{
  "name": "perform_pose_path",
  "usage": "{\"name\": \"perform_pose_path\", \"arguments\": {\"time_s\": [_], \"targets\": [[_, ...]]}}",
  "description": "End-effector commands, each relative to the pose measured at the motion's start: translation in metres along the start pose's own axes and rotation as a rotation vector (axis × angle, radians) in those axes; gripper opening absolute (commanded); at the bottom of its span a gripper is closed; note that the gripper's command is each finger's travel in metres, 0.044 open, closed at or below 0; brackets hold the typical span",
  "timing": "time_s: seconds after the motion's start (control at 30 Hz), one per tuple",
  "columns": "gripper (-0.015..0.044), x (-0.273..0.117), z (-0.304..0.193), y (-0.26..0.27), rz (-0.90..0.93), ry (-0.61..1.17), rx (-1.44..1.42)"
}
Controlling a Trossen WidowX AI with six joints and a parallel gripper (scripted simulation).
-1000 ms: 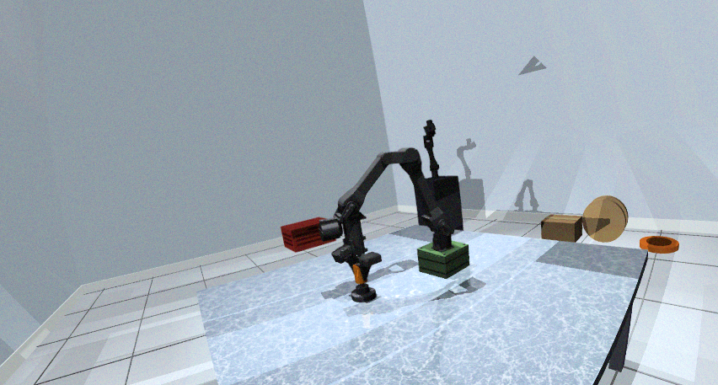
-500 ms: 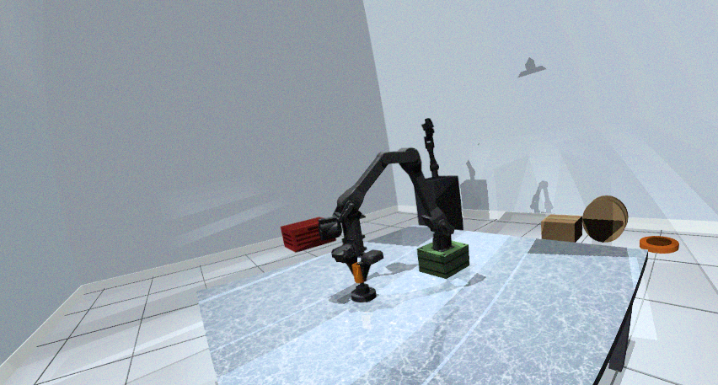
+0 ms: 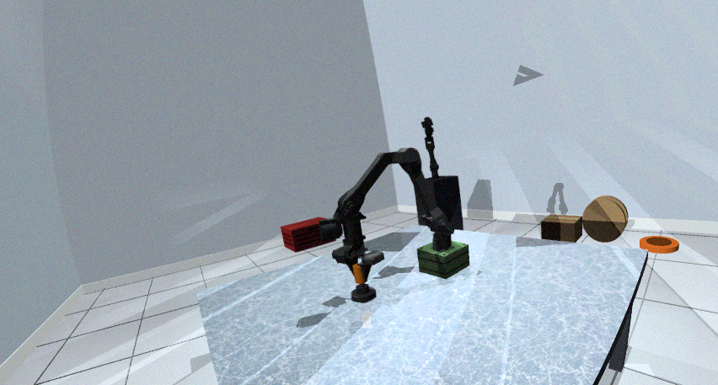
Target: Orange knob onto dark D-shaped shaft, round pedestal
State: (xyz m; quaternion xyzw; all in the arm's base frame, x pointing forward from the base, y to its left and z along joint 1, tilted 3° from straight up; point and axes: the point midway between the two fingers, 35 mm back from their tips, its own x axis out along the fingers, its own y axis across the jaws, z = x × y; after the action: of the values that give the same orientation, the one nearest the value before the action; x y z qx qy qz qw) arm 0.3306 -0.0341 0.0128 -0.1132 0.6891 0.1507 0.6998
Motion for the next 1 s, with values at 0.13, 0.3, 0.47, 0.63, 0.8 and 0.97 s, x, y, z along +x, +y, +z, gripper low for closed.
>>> {"name": "perform_pose_path", "arguments": {"time_s": [0.13, 0.3, 0.47, 0.63, 0.8, 0.97], "targets": [[0.0, 0.0004, 0.0001, 0.0006, -0.001, -0.002, -0.006], [0.0, 0.0009, 0.0012, 0.0002, -0.001, -0.002, -0.006], [0.0, 0.0009, 0.0014, 0.0001, -0.001, -0.002, -0.006], [0.0, -0.0037, 0.0029, -0.0013, -0.002, -0.002, -0.006], [0.0, -0.0044, 0.0031, -0.0017, -0.002, -0.002, -0.093], [0.0, -0.0021, 0.0022, -0.0016, -0.002, -0.002, -0.216]]}}
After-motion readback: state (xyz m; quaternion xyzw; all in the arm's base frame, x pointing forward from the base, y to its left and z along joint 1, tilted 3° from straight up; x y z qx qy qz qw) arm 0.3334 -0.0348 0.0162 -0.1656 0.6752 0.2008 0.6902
